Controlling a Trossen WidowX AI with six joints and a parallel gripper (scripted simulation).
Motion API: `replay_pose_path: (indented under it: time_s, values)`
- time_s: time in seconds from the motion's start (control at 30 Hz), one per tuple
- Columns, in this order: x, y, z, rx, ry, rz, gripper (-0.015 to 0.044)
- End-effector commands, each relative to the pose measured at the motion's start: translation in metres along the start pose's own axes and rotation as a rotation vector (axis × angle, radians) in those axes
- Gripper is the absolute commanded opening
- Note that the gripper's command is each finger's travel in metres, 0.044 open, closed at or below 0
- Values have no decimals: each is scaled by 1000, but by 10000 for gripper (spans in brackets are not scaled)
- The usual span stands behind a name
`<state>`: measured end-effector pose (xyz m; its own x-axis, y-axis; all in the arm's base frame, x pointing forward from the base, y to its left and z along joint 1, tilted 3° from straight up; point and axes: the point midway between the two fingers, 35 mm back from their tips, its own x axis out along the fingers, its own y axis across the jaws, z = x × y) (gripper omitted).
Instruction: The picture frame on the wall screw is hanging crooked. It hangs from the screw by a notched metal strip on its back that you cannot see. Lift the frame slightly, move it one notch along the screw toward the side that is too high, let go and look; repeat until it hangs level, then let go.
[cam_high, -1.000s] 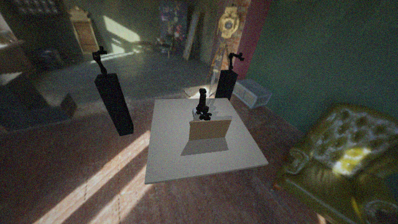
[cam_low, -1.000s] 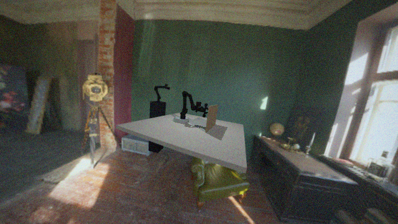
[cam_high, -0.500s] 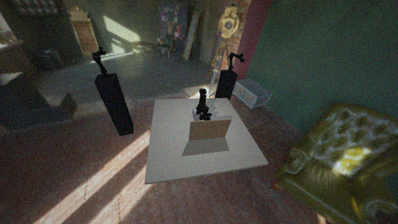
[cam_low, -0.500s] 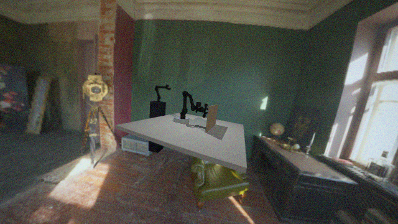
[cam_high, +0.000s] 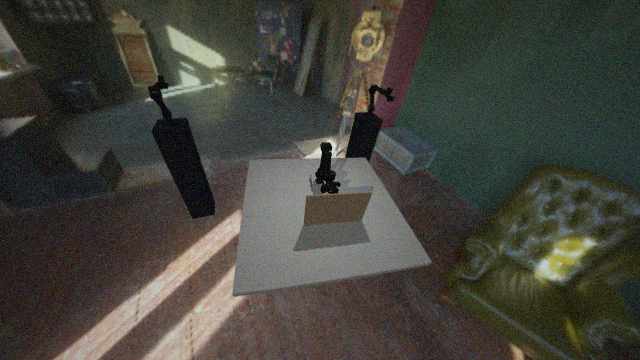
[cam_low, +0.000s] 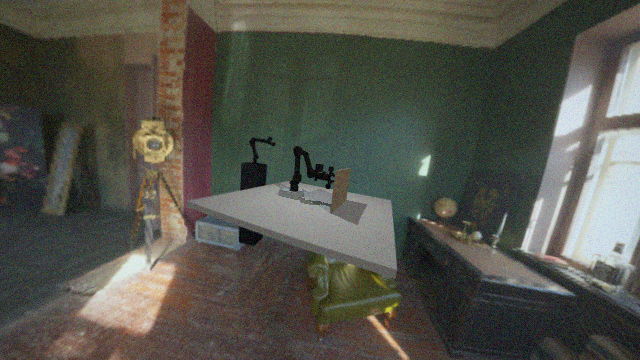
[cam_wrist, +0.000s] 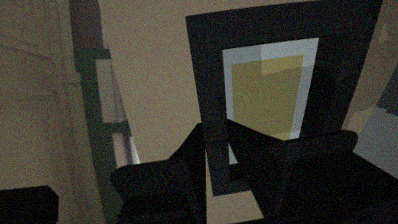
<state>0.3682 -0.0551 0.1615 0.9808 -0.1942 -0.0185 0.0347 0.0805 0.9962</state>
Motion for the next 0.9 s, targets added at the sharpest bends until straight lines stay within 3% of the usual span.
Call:
replay_pose_path:
  time_s: [0.0,0.6,0.87]
  values:
    - [0,0,0,16,0,0,0]
    - [0,-2,0,147,1,0,0]
    - [0,-2,0,130,0,-1,210]
